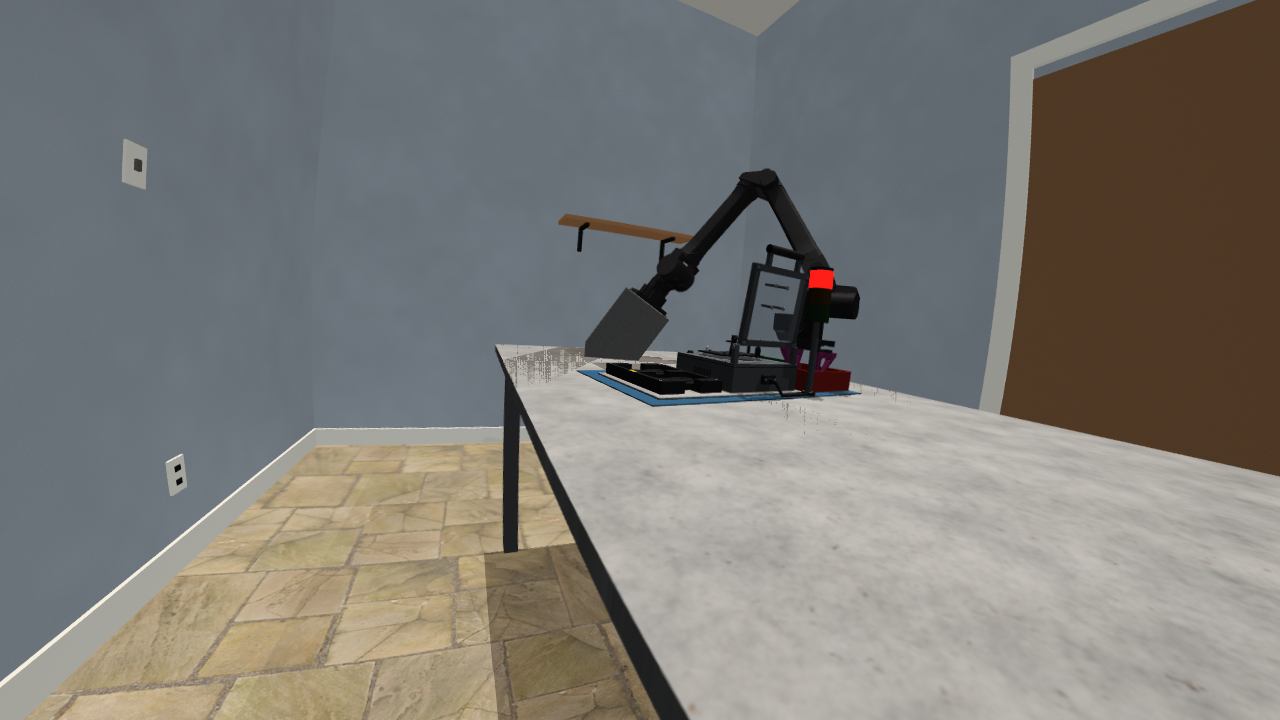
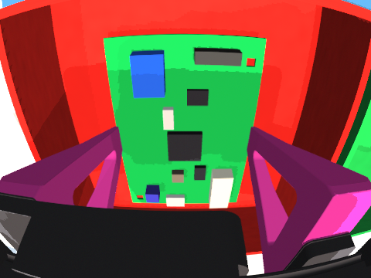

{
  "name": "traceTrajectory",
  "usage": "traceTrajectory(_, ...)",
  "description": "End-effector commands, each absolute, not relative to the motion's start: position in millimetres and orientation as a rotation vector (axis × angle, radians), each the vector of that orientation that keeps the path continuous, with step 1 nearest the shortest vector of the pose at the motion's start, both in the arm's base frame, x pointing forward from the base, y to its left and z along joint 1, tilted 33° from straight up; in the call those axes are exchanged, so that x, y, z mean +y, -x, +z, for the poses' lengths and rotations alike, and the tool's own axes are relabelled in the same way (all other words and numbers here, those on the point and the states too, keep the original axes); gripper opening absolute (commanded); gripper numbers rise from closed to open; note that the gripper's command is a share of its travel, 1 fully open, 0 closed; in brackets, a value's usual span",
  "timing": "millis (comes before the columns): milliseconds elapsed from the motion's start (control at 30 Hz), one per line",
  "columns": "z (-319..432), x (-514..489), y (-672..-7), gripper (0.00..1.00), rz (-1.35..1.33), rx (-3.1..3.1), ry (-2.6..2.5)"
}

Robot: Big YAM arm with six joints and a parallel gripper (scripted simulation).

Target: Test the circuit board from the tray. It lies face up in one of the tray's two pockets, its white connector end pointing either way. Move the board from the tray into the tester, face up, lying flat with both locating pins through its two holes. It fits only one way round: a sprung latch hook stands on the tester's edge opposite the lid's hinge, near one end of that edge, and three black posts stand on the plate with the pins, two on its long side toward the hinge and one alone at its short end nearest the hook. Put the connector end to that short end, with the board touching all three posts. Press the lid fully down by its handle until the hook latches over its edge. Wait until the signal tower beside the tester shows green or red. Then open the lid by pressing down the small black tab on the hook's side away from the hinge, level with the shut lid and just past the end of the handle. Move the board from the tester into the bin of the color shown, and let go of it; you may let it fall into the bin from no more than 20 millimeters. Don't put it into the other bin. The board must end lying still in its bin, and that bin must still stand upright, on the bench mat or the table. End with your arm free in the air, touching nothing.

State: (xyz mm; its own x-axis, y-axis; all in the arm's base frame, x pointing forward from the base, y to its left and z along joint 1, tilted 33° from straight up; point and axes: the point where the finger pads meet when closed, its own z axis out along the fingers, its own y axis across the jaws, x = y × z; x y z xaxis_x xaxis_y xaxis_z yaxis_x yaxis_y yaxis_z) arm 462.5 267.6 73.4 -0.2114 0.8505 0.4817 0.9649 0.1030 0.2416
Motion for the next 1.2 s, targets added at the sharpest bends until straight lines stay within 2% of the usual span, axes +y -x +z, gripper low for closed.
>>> traceTrajectory(0,81.8,272.6,-473.6,0.72,-0.797,-2.159,1.821)
traceTrajectory(1167,83.5,272.2,-473.7,0.72,-0.801,-2.159,1.822)
